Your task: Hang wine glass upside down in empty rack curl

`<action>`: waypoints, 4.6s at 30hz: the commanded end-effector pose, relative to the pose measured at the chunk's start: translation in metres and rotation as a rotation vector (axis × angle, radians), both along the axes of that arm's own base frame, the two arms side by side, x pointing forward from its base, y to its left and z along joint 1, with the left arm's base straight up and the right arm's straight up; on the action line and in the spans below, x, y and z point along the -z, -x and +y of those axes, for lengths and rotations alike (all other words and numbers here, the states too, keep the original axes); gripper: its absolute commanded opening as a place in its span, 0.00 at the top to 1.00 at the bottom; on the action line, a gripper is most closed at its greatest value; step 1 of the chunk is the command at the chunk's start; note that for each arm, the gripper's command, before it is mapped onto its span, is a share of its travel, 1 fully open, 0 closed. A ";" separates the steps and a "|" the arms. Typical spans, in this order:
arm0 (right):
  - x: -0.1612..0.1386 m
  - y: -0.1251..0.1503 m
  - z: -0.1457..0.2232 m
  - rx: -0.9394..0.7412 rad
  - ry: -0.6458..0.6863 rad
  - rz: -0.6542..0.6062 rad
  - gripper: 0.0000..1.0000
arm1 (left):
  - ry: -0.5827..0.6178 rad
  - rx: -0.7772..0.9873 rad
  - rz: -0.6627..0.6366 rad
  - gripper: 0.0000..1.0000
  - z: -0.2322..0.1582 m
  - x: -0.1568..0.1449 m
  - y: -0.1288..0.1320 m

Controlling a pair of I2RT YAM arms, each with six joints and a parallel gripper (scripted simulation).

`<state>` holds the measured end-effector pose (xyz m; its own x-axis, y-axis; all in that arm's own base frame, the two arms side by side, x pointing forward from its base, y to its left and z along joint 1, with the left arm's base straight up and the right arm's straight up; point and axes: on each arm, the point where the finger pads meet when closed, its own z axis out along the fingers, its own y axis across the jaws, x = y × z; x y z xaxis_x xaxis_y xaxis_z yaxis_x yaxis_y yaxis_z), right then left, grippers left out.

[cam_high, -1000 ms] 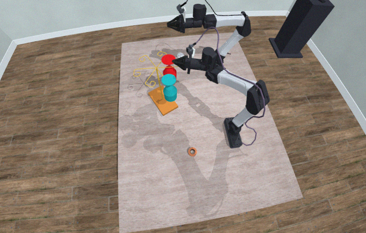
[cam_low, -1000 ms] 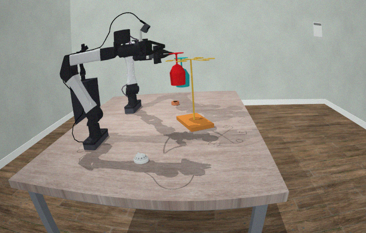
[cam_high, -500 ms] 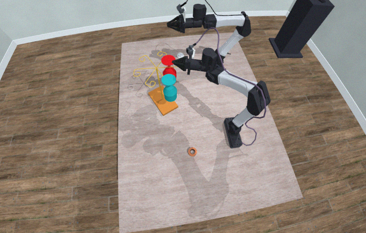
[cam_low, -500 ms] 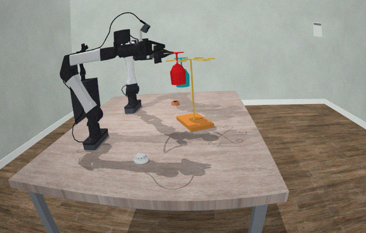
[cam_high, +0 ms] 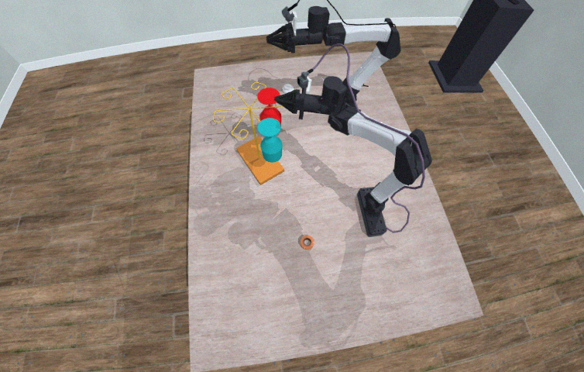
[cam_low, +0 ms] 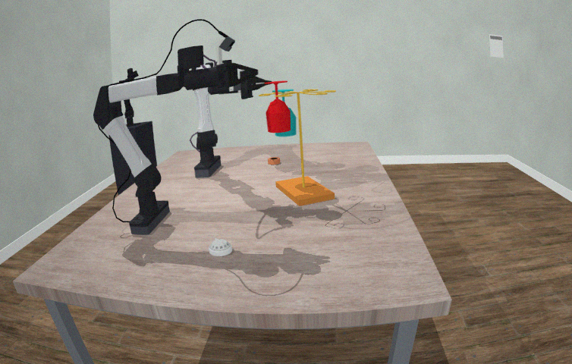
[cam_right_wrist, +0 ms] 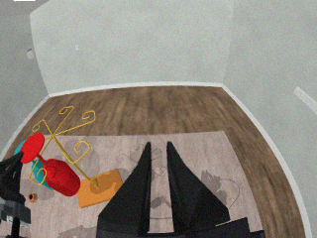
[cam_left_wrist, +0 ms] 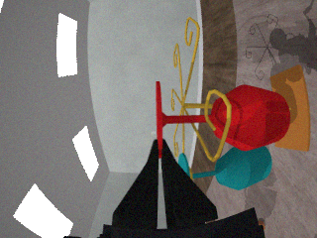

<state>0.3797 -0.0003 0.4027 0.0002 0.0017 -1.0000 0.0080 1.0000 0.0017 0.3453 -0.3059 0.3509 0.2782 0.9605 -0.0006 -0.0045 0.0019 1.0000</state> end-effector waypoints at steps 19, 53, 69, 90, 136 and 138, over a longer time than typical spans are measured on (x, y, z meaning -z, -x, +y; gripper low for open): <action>-0.001 -0.003 0.000 -0.007 -0.007 -0.009 0.83 | 0.035 -0.014 -0.030 1.00 0.004 -0.005 0.009; -0.001 -0.003 0.000 -0.007 -0.007 -0.009 0.83 | 0.074 -0.039 -0.055 1.00 0.005 0.001 0.023; -0.001 -0.003 0.000 -0.007 -0.007 -0.009 0.83 | 0.082 -0.041 -0.054 1.00 0.006 0.006 0.028; -0.001 -0.003 0.000 -0.007 -0.007 -0.009 0.83 | 0.089 -0.013 -0.048 1.00 0.003 0.009 0.034; -0.001 -0.003 0.000 -0.007 -0.007 -0.009 0.83 | 0.055 0.010 -0.019 1.00 0.006 0.025 0.045; -0.001 -0.003 0.000 -0.007 -0.007 -0.009 0.83 | 0.068 0.008 -0.025 1.00 0.006 0.019 0.044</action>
<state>0.3797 -0.0003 0.4027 0.0004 0.0017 -1.0000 0.0080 1.0000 0.0017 0.3047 -0.3034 0.3239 0.2762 0.9607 -0.0287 -0.0184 0.0351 0.9992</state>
